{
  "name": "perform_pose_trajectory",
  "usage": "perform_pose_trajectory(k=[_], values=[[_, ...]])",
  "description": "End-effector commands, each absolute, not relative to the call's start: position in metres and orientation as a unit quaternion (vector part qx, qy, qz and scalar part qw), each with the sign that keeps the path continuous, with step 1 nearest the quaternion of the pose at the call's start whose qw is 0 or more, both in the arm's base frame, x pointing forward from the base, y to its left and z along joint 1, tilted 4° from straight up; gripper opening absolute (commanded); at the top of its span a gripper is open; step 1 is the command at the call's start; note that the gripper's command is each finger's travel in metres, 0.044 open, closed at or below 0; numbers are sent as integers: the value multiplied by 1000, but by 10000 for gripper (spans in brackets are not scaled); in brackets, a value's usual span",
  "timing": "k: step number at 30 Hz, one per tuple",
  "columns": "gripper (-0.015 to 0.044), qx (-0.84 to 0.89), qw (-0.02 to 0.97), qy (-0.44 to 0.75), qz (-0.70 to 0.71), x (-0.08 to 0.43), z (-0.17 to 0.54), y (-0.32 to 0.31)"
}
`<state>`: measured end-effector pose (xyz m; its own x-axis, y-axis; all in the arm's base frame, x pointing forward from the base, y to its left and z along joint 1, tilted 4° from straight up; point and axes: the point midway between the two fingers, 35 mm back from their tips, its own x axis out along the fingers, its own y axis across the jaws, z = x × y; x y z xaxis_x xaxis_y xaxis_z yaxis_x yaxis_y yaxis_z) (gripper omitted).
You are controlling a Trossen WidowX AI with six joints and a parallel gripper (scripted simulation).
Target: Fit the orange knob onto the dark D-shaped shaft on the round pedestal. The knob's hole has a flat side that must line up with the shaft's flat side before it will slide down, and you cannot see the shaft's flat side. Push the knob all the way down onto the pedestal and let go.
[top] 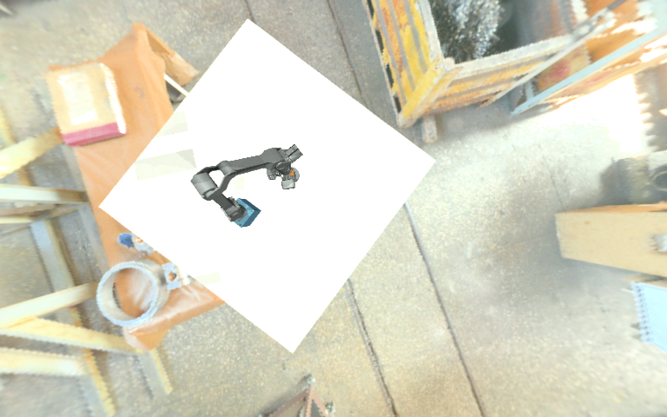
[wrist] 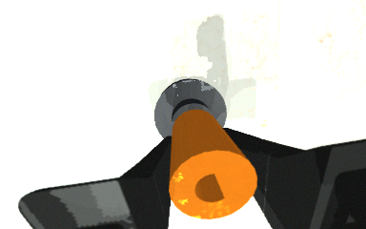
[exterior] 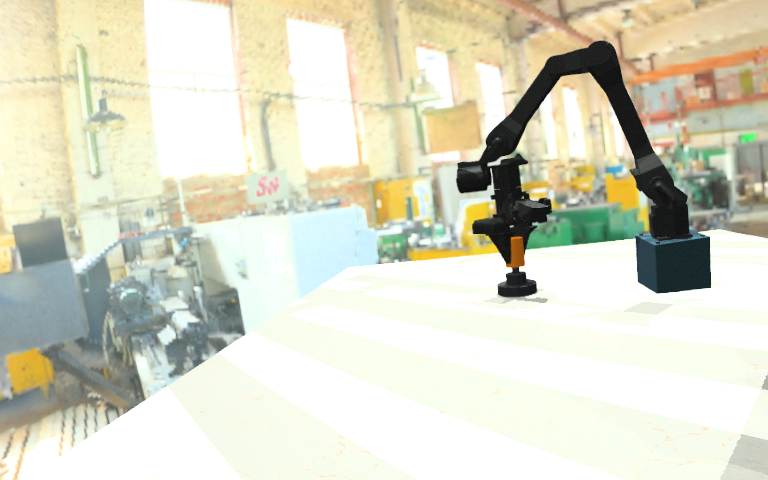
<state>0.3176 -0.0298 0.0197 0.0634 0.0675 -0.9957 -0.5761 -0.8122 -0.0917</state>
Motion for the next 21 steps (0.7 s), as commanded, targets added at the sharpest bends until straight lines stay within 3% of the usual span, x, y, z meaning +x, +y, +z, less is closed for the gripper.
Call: perform_pose_trajectory(k=[1,21], values=[[0,-686,247,189,658,318,19,-30],[0,-682,258,200,654,319,13,-31]])
